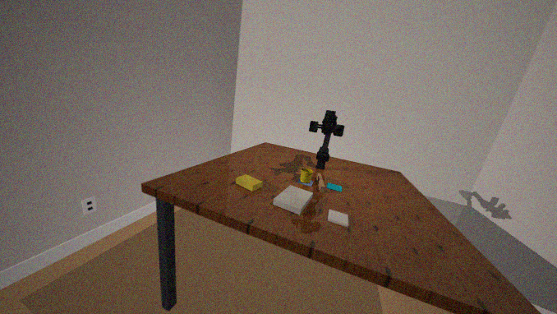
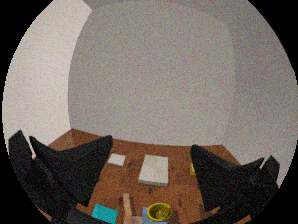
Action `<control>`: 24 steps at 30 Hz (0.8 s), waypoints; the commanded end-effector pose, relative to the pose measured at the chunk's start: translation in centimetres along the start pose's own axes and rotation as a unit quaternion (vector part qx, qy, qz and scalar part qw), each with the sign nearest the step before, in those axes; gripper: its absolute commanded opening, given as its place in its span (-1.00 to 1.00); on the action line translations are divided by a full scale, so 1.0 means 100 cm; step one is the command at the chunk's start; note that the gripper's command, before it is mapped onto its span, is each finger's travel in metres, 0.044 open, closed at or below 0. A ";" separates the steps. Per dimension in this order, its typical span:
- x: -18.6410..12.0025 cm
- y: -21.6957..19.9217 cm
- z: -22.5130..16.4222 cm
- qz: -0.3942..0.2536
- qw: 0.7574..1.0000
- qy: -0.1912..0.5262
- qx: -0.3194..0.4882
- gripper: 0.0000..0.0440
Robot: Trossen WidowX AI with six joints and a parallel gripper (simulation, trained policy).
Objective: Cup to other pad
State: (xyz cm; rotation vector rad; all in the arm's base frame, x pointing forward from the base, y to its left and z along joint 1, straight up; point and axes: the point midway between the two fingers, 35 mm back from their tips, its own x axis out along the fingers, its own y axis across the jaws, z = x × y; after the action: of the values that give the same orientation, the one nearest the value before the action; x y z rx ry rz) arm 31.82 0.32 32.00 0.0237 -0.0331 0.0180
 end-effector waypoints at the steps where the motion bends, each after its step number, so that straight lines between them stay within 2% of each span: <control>1: 0.000 0.001 0.000 0.000 1.000 0.002 0.001 0.70; 12: 0.007 0.011 -0.011 0.006 0.998 0.058 0.025 -0.58; 17: 0.012 0.020 -0.018 0.015 0.995 0.092 0.044 -0.62; 24: 0.019 0.035 -0.027 0.027 0.987 0.141 0.072 -0.56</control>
State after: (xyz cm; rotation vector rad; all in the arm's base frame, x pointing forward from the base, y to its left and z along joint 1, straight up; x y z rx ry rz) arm 33.40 3.42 29.76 0.1436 0.2130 0.0754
